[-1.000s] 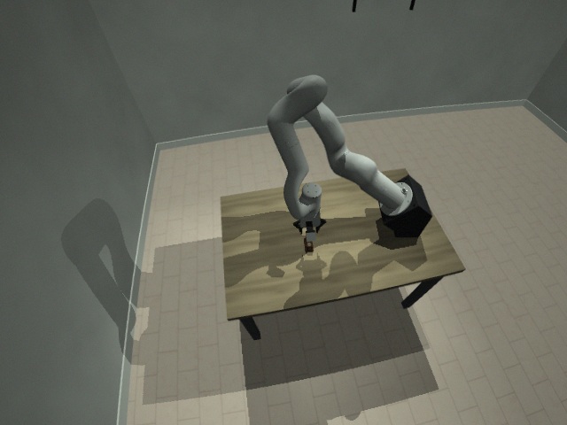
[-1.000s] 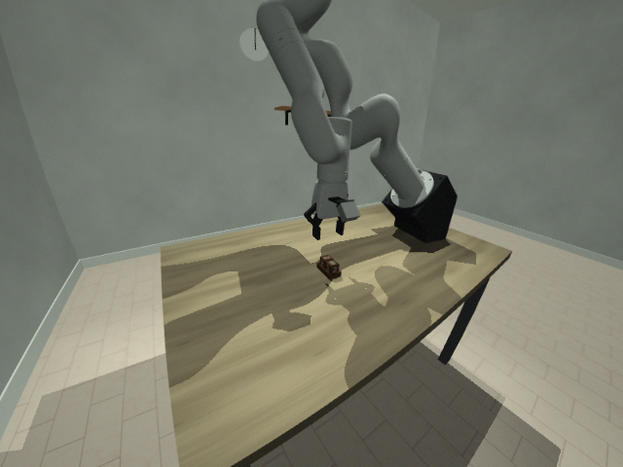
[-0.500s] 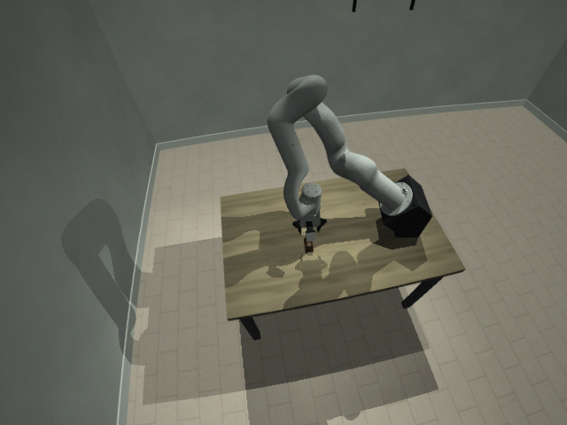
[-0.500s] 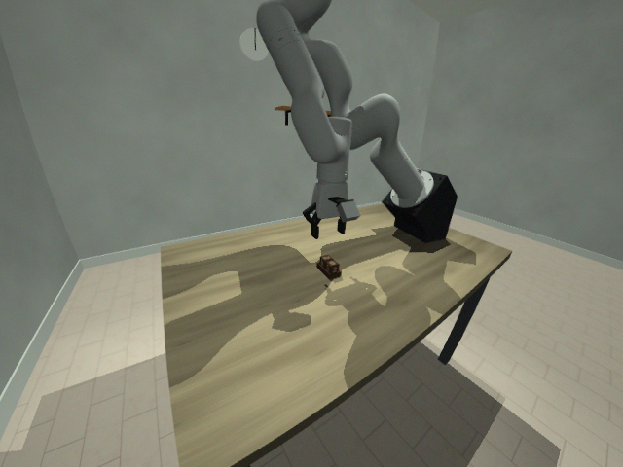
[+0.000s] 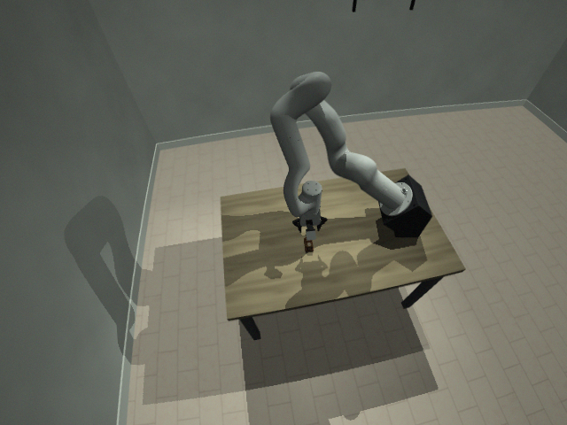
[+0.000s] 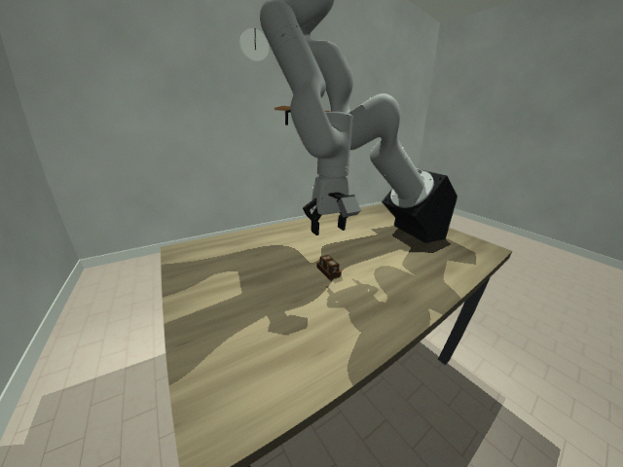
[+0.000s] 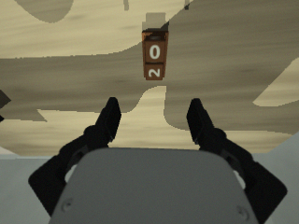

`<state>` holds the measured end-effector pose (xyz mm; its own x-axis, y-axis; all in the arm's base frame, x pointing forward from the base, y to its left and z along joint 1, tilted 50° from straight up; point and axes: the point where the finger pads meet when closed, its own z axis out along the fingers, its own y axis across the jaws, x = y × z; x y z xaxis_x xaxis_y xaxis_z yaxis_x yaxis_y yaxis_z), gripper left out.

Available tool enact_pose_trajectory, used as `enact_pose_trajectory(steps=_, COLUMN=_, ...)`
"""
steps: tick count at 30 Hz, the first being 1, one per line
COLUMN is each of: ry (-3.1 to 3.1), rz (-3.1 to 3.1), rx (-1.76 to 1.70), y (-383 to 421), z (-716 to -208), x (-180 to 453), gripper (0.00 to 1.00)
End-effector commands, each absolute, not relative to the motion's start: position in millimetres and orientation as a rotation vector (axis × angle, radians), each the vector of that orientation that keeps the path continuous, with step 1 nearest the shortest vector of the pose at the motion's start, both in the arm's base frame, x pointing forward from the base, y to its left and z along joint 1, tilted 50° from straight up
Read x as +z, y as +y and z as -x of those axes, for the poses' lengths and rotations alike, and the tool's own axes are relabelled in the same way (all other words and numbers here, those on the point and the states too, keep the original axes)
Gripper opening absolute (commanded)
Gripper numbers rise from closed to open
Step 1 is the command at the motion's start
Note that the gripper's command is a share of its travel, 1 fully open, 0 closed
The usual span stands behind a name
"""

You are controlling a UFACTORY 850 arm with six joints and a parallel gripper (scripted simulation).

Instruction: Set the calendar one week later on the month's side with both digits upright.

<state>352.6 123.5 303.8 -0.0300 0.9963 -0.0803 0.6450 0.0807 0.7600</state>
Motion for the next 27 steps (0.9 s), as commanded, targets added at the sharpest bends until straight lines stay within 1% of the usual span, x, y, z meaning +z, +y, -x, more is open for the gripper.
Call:
enact_pose_trajectory(steps=1, ry=1.742, rz=-1.630, rx=0.722, y=124, z=-341, x=315, gripper=1.00)
enact_pose_trajectory(steps=14, ry=1.742, rz=-1.630, rx=0.722, y=125, z=-311, x=340, gripper=1.00)
enact_pose_trajectory(steps=27, ry=1.742, rz=-1.630, rx=0.722, y=125, z=-309, x=341, gripper=1.00)
